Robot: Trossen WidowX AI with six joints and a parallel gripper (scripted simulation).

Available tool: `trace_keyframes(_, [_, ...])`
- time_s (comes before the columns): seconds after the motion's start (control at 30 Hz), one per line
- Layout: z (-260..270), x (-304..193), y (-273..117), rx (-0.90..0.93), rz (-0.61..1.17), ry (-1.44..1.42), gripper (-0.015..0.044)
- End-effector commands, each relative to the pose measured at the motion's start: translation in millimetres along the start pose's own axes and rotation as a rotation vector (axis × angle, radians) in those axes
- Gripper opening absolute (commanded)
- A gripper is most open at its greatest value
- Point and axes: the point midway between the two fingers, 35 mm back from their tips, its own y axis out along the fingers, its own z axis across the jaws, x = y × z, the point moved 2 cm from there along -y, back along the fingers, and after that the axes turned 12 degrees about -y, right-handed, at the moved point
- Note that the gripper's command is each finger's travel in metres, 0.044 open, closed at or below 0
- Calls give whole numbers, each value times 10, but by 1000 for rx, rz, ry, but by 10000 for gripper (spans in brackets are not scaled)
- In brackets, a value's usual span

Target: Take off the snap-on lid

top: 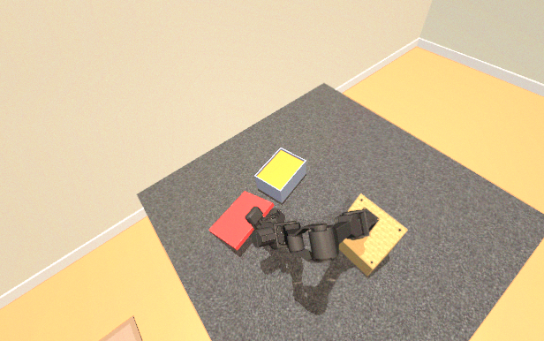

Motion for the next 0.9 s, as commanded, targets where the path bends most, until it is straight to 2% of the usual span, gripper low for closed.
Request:
trace_keyframes(0.0, [-64,-7,29,-15,1,2,0])
trace_keyframes(0.03, [-70,-8,34,-15,1,2,0])
trace_keyframes(0.37, [-1,-6,7,-15,1,2,262])
trace_keyframes(0.43, [-1,-6,7,-15,1,2,275])
trace_keyframes(0.63, [-71,-17,-77,-16,1,2,433])
trace_keyframes(0.87, [-158,-35,-185,-16,1,2,440])
